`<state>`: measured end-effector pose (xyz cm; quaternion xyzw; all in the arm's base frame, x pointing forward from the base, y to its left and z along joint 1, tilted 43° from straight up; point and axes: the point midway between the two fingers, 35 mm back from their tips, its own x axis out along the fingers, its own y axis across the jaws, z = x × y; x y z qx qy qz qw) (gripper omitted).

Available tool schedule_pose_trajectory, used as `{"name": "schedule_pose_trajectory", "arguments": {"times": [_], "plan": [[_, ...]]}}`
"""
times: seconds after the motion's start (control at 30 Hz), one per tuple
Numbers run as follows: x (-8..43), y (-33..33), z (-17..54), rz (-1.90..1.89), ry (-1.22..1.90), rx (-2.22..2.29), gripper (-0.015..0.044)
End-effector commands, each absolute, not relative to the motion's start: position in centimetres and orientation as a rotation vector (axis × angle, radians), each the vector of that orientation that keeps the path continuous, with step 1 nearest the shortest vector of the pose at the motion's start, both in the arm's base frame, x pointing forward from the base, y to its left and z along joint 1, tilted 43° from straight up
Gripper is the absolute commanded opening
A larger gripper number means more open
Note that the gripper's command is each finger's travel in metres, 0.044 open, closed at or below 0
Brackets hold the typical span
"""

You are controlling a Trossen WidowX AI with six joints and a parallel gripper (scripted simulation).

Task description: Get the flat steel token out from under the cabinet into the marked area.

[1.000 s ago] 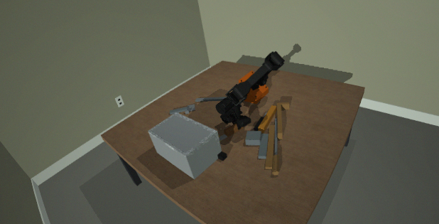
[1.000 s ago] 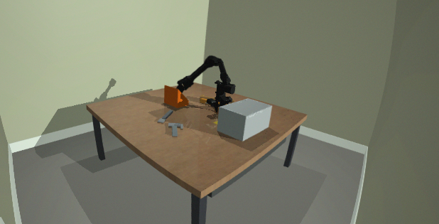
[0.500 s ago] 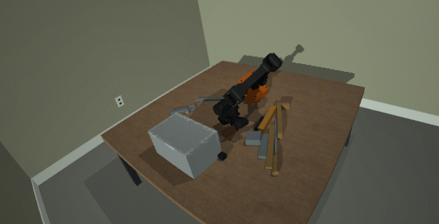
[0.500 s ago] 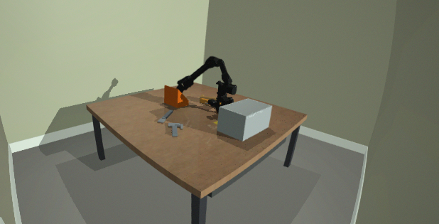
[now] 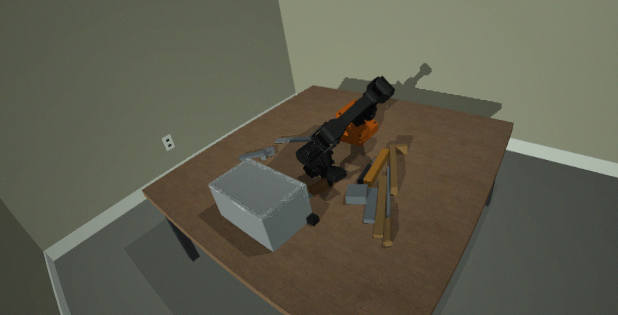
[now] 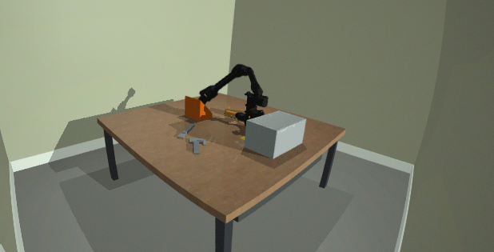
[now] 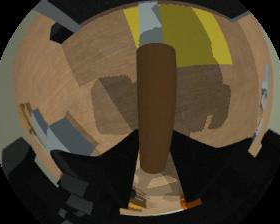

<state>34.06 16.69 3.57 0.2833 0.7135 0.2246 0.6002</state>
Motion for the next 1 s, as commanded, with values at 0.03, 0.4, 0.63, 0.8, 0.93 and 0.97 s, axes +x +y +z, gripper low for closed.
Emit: {"name": "schedule_pose_trajectory", "arguments": {"times": [0.03,0.4,0.63,0.8,0.93,0.97], "plan": [[34.6,16.7,3.6,0.526,1.650,0.655,0.0000],[35.7,16.7,3.4,0.526,1.649,0.654,0.0000],[36.3,16.7,3.3,0.526,1.649,0.654,0.0000],[36.8,16.7,3.3,0.526,1.648,0.654,0.0000],[37.2,16.8,3.2,0.526,1.648,0.654,0.0000],[37.2,16.8,3.2,0.526,1.648,0.654,0.0000]]}}
